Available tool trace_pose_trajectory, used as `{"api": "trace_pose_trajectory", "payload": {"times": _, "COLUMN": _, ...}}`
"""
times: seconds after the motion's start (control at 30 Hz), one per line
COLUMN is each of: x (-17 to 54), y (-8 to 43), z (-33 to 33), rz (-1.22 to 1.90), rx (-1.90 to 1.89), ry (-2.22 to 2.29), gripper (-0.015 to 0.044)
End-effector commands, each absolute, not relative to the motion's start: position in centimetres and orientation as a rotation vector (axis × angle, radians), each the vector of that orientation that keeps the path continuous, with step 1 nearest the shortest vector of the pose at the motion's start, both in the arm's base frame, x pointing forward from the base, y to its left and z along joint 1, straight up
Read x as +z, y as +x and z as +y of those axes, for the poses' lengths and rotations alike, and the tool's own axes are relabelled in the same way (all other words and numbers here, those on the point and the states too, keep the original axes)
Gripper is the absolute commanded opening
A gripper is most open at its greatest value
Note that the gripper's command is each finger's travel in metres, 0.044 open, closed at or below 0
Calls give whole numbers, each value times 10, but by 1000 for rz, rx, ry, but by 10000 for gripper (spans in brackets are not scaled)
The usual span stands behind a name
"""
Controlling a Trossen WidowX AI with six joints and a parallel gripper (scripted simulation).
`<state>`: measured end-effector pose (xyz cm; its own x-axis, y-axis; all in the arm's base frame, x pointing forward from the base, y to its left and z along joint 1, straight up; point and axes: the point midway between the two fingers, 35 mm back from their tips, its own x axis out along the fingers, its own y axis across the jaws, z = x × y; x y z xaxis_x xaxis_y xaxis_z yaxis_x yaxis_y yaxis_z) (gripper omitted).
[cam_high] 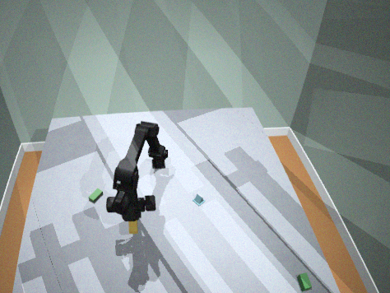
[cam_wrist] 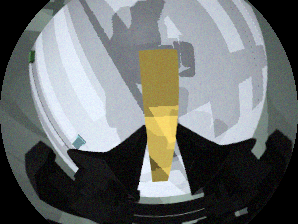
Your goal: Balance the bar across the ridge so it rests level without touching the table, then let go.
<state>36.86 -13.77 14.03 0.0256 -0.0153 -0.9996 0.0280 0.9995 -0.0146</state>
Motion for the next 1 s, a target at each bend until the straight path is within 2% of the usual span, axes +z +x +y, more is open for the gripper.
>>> {"api": "trace_pose_trajectory", "payload": {"times": 0.0, "x": 149, "y": 369, "z": -136, "rz": 1531, "rx": -37, "ry": 16, "gripper": 0}}
{"api": "trace_pose_trajectory", "payload": {"times": 0.97, "x": 151, "y": 369, "z": -24, "rz": 1514, "rx": -268, "ry": 274, "gripper": 0}}
